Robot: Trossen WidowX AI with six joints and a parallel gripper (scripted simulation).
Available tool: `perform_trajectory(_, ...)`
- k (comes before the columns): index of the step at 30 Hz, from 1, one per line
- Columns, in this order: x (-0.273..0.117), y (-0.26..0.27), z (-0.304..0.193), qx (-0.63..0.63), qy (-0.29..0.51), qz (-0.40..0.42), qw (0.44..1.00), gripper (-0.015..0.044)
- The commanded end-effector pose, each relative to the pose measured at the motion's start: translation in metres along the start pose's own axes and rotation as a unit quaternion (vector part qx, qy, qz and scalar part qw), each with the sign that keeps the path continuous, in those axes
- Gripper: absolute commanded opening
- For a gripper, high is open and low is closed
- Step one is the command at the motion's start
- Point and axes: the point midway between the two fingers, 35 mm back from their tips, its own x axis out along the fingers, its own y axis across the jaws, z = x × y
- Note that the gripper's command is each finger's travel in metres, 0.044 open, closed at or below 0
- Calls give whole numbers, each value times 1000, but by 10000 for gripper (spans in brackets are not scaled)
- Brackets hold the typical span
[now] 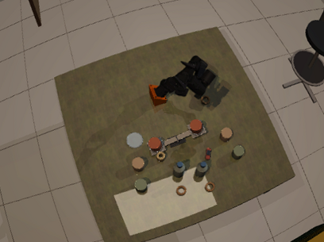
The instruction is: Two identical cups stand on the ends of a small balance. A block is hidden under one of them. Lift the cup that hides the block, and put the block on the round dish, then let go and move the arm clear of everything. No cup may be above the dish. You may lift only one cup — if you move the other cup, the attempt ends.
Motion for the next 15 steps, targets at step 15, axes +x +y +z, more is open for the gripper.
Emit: perform_trajectory(15, 9, -32, 5, -217, 60, -54, 973, 440)
